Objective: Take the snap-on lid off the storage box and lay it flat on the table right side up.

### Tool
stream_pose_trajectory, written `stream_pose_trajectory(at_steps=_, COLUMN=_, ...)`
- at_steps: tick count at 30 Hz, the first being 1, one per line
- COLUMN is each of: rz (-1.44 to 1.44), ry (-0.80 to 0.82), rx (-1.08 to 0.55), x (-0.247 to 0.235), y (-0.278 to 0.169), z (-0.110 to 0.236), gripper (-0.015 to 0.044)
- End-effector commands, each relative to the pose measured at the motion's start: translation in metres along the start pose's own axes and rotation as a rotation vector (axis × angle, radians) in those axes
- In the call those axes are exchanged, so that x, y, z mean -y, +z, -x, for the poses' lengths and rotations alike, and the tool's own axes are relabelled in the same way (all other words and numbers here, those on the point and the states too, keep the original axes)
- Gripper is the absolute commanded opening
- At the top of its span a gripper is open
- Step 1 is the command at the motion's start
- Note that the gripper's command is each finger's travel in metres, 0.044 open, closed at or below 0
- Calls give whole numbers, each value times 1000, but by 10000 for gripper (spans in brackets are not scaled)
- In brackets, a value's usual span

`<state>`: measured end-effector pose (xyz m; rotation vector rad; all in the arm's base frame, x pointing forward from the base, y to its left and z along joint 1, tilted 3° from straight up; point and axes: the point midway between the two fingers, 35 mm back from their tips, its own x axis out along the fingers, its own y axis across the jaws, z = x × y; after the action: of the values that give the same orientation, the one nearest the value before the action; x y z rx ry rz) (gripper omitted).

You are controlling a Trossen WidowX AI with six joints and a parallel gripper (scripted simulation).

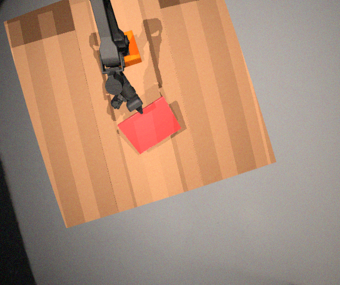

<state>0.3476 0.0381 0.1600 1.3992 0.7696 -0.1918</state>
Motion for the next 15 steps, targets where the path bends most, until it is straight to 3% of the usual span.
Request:
stream_pose_trajectory(at_steps=1, rz=-2, ry=3, rx=2, x=-8, y=1, z=1, gripper=0)
stream_pose_trajectory(at_steps=15, rz=-2, ry=5, rx=2, x=-32, y=1, z=1, gripper=0)
